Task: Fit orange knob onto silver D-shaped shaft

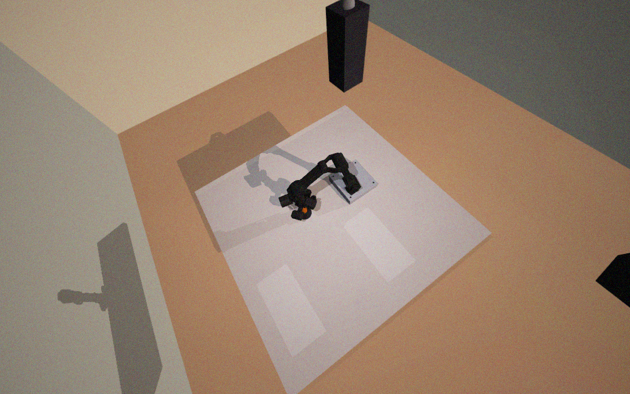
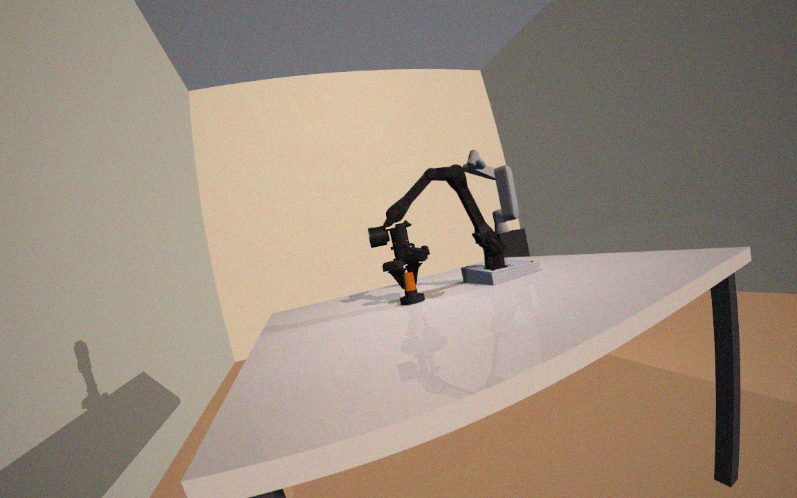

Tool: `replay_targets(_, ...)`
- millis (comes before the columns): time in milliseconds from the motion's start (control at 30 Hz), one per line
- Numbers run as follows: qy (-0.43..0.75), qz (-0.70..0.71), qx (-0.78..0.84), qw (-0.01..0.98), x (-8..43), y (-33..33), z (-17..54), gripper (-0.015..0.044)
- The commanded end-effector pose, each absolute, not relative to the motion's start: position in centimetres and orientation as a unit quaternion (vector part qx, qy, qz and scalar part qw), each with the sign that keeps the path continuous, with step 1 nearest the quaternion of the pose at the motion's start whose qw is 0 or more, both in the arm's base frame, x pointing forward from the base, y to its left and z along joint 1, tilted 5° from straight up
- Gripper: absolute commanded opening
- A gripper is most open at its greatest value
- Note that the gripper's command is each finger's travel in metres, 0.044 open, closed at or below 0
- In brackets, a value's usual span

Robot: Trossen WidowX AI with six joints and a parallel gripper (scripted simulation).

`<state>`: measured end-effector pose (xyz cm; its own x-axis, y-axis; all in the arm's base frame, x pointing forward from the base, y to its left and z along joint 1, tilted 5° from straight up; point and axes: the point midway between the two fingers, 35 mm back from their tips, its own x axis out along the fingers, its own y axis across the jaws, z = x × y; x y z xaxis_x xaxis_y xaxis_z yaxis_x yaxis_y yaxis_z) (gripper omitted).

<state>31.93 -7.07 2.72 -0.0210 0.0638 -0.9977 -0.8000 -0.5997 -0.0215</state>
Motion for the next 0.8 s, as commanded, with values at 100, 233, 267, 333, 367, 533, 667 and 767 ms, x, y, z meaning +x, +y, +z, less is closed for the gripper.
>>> replay_targets(100, 0.299, 0.649, -0.615, 0.333, 31.9, -7.1, 2.7, 0.0440)
replay_targets(233, 0.299, 0.649, -0.615, 0.333, 31.9, -7.1, 2.7, 0.0440)
replay_targets(267, 0.299, 0.649, -0.615, 0.333, 32.0, -7.1, 3.0, 0.0440)
replay_targets(333, 0.299, 0.649, -0.616, 0.333, 32.3, -7.3, 5.0, 0.0440)
replay_targets(367, 0.299, 0.649, -0.616, 0.333, 32.4, -7.4, 6.6, 0.0440)
replay_targets(533, 0.299, 0.649, -0.616, 0.333, 32.2, -7.7, 12.2, 0.0440)
replay_targets(667, 0.299, 0.649, -0.616, 0.333, 32.6, -7.7, 12.2, 0.0440)
replay_targets(767, 0.299, 0.649, -0.616, 0.333, 32.6, -7.7, 12.2, 0.0440)
